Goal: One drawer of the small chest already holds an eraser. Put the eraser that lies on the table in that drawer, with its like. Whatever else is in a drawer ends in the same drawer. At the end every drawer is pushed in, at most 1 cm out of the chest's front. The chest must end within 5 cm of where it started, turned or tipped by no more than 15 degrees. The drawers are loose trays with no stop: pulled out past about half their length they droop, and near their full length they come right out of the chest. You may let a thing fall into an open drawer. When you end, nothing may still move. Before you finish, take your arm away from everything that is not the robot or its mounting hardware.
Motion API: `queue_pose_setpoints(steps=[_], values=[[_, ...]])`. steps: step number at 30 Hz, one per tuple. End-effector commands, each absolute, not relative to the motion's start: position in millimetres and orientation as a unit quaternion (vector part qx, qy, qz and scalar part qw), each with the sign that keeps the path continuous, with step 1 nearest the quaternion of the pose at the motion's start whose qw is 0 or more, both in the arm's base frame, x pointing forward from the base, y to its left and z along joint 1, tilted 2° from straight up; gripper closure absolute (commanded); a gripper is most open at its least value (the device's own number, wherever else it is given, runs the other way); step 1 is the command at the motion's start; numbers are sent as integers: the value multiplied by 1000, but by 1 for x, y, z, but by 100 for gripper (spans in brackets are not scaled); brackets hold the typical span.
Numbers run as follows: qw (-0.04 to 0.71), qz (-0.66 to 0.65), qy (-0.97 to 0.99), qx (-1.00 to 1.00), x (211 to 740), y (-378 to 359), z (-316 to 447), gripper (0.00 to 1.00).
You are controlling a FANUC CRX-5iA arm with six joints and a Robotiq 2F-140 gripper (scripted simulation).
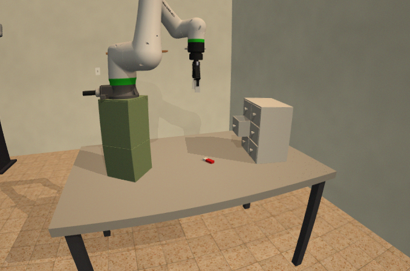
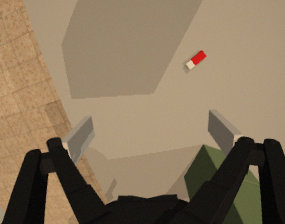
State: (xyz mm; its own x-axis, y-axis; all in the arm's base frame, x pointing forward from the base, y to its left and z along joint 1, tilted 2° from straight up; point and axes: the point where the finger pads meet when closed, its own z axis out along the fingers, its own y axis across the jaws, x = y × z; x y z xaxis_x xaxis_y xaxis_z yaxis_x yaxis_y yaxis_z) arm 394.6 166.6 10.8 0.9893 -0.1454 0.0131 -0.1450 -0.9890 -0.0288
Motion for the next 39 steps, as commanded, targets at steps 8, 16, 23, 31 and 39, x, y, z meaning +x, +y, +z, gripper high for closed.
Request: queue_pose_setpoints(steps=[8,16,23,31,39], values=[[14,-8,73,-997,394,165,46,0],[14,-8,73,-997,412,164,46,0],[14,-8,73,-997,468,159,47,0],[14,-8,73,-997,516,154,47,0],[14,-8,73,-997,538,152,48,0]])
